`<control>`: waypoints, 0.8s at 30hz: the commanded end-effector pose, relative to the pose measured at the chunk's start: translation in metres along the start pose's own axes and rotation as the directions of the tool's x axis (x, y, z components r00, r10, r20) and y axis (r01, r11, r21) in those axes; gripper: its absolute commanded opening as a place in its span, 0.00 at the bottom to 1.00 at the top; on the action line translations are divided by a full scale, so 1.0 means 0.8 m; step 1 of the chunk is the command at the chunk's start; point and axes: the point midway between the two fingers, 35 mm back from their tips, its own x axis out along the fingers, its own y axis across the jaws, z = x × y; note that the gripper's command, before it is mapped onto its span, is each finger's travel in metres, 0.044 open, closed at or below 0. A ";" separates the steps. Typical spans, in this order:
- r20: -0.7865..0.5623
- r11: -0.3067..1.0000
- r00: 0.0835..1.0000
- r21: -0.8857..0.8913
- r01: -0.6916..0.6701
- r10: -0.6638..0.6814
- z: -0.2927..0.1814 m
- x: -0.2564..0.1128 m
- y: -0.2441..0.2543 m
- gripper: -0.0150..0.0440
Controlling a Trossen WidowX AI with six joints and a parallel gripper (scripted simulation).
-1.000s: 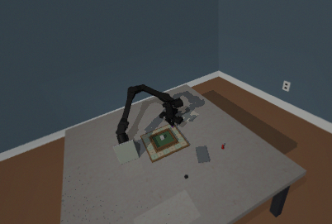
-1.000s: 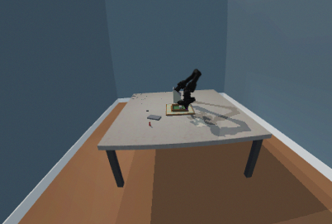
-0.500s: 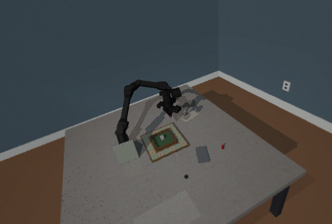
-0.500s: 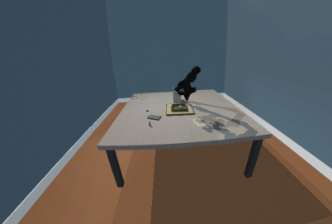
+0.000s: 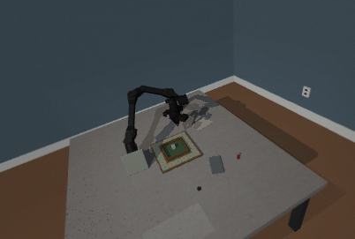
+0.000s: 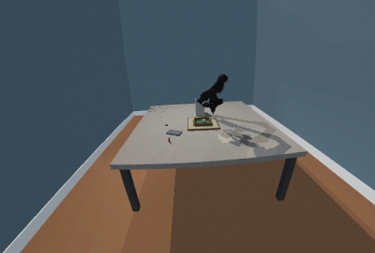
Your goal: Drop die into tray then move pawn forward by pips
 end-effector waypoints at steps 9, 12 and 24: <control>-0.003 1.000 1.000 0.014 0.000 0.000 -0.032 0.021 0.041 0.25; -0.002 1.000 1.000 0.019 -0.001 0.001 -0.041 0.026 0.050 0.25; -0.003 1.000 1.000 0.017 -0.003 0.003 -0.080 0.048 0.086 0.25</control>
